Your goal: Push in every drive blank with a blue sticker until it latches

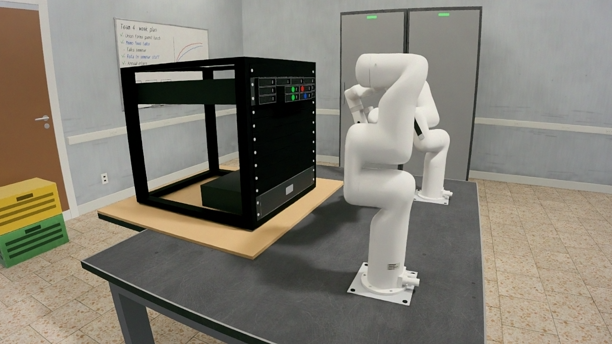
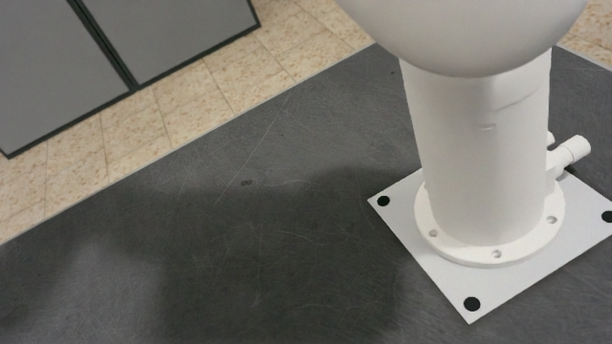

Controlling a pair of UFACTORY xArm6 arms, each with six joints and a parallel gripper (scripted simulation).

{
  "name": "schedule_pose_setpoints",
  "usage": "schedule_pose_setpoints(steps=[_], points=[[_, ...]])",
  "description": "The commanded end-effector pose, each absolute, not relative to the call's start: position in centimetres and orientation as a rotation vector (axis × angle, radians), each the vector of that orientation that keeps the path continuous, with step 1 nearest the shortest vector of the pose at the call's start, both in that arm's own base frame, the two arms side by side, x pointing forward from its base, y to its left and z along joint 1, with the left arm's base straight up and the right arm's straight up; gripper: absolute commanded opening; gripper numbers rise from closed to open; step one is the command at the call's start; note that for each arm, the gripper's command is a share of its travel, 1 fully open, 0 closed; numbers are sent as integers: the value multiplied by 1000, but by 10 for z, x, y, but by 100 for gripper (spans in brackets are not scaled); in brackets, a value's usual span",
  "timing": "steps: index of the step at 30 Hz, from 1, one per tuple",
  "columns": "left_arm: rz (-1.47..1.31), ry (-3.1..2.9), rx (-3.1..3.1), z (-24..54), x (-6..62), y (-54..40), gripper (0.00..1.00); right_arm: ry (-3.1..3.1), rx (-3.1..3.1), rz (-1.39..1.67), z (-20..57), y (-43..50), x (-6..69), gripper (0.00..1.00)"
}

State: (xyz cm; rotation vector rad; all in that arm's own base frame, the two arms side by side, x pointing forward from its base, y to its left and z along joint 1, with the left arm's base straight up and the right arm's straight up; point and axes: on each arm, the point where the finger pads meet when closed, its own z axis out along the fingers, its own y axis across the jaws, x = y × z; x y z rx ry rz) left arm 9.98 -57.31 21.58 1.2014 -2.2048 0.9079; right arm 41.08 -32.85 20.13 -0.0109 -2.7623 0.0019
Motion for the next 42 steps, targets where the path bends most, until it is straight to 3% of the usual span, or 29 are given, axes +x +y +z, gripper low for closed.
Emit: schedule_pose_setpoints(steps=[1, 42], points=[[913, -2202, 1200, 218, 100, -574, 100, -2767, -12, 6, 204, -329, 412, 100], [913, -2202, 1200, 218, 100, -574, 100, -2797, 187, -72, 212, -355, 377, 100]])
